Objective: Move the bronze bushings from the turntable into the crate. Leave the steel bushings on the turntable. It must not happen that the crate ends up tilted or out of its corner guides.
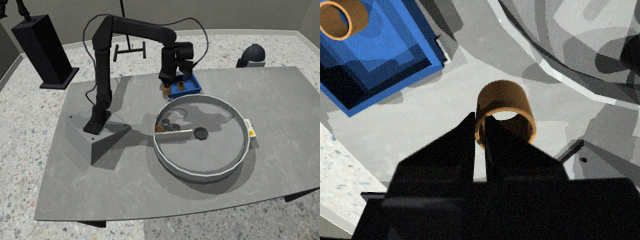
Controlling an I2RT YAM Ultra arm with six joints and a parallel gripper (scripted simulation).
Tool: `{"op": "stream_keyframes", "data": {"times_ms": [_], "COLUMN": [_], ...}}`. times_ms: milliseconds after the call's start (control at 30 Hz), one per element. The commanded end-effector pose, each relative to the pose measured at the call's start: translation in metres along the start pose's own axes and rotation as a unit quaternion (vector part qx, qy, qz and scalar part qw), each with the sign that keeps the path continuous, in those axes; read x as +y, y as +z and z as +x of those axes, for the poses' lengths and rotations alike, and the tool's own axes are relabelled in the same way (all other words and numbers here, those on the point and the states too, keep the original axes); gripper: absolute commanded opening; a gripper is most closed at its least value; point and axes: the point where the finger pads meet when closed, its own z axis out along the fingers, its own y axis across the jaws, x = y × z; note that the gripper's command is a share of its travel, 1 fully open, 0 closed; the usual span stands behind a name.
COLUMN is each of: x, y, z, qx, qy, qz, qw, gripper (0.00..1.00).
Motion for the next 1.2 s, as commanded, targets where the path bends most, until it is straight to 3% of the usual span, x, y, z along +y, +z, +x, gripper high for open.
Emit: {"op": "stream_keyframes", "data": {"times_ms": [0, 167, 233, 567, 733, 1167], "x": [0.024, 0.066, 0.066, 0.119, 0.133, 0.140], "y": [-0.010, -0.011, -0.011, -0.011, -0.011, -0.015], "z": [-0.009, -0.010, -0.010, -0.010, -0.010, -0.013], "qx": [-0.020, -0.020, -0.020, -0.021, -0.021, -0.026], "qy": [0.034, 0.034, 0.034, 0.034, 0.034, 0.038], "qz": [0.014, 0.013, 0.013, 0.011, 0.011, 0.009], "qw": [0.999, 0.999, 0.999, 0.999, 0.999, 0.999], "gripper": [0.00, 0.00, 0.00, 0.00, 0.00, 0.00]}}
